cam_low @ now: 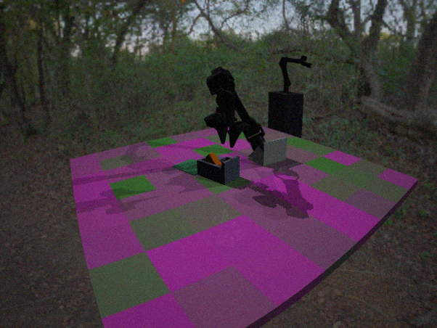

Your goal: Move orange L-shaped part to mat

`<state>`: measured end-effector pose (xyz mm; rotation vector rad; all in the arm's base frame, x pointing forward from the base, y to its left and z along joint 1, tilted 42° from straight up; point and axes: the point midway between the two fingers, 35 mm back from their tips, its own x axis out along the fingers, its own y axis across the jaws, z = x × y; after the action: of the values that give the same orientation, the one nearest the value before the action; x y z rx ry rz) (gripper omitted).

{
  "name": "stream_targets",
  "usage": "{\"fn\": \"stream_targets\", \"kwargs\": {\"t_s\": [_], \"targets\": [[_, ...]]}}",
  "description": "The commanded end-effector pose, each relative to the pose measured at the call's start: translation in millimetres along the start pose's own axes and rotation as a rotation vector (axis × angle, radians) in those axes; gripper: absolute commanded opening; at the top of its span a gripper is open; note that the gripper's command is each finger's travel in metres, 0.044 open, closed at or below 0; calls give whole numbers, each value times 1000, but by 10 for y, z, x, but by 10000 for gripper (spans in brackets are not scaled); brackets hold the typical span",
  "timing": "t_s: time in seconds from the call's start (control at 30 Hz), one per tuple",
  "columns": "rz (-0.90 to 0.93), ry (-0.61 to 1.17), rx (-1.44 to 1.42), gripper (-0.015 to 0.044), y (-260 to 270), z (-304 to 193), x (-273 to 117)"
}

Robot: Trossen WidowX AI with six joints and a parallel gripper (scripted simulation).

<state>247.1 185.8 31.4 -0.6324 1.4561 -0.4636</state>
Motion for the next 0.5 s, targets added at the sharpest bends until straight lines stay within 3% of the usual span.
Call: {"fn": "stream_targets", "kwargs": {"t_s": [0.0,0.3,0.47], "targets": [[-3,2,310,280,-167,79,-9],[-20,5,1256,280,-617,230,-22],[-22,4,1326,280,-652,239,-22]]}}
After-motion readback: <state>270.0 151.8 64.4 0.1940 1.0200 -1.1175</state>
